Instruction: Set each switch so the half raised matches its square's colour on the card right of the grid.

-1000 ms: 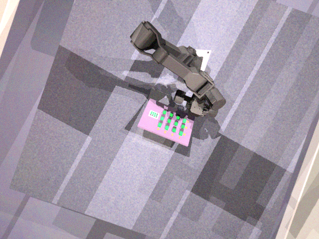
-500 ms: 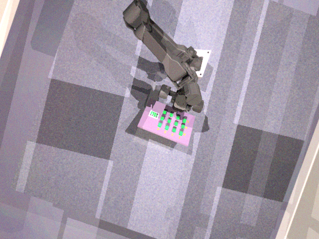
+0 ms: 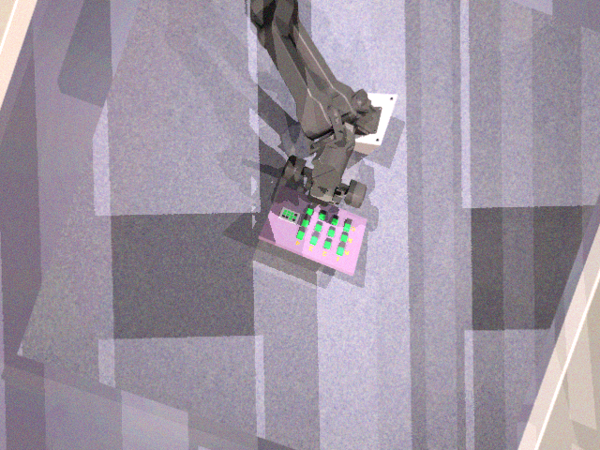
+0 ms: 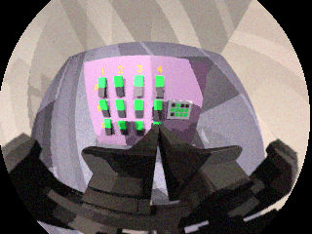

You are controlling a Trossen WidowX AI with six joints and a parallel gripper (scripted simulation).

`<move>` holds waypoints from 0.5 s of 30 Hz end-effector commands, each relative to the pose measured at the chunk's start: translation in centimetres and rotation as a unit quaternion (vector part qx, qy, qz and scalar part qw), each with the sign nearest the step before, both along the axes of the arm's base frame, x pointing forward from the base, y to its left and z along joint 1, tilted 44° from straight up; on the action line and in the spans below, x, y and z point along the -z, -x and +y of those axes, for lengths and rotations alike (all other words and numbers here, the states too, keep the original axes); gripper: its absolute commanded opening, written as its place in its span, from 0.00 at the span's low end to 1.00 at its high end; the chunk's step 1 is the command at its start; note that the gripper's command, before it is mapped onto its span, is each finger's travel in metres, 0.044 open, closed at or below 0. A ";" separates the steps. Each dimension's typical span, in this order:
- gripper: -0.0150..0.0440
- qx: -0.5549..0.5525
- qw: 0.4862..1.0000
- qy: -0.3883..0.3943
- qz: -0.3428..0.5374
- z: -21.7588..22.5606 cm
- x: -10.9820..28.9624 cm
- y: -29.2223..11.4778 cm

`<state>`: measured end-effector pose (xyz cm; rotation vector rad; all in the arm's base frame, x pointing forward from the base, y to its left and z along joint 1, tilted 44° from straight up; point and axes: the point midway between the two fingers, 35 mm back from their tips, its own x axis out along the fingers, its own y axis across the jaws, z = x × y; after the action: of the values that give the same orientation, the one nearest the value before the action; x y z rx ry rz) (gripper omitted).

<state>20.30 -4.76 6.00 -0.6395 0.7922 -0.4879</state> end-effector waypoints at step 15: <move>0.25 -0.009 1.000 0.010 -0.005 -2.3 1.4 -1.5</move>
<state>21.68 -6.86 4.90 -0.6565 0.7693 -0.4890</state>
